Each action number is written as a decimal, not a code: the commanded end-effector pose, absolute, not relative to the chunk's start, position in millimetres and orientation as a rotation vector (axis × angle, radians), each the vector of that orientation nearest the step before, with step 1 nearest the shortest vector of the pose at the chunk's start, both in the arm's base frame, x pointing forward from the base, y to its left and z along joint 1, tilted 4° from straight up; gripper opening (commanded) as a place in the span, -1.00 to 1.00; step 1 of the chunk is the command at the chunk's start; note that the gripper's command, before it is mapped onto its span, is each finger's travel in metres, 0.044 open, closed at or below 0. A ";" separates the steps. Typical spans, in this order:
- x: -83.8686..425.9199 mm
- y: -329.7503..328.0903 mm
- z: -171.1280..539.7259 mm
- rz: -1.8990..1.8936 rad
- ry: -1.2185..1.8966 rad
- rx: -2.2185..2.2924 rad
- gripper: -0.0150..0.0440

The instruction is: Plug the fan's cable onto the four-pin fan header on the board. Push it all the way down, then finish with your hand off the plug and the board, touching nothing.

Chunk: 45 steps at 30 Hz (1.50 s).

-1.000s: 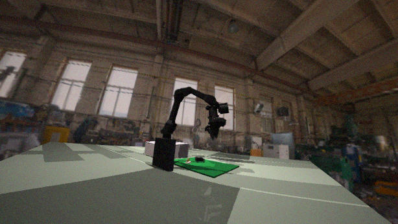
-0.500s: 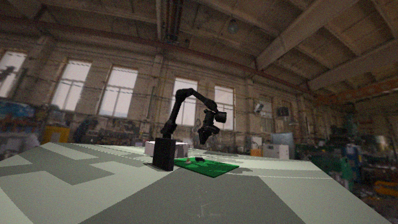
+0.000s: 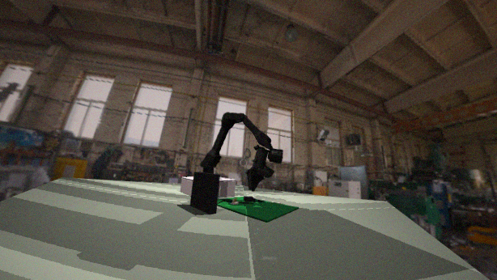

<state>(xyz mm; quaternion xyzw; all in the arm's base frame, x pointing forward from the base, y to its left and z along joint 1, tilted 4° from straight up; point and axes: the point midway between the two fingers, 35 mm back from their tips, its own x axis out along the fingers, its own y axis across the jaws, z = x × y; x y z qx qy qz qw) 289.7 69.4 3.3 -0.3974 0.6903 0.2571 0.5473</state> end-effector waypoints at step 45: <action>289.6 66.3 -38.4 0.612 1.642 -0.941 -0.29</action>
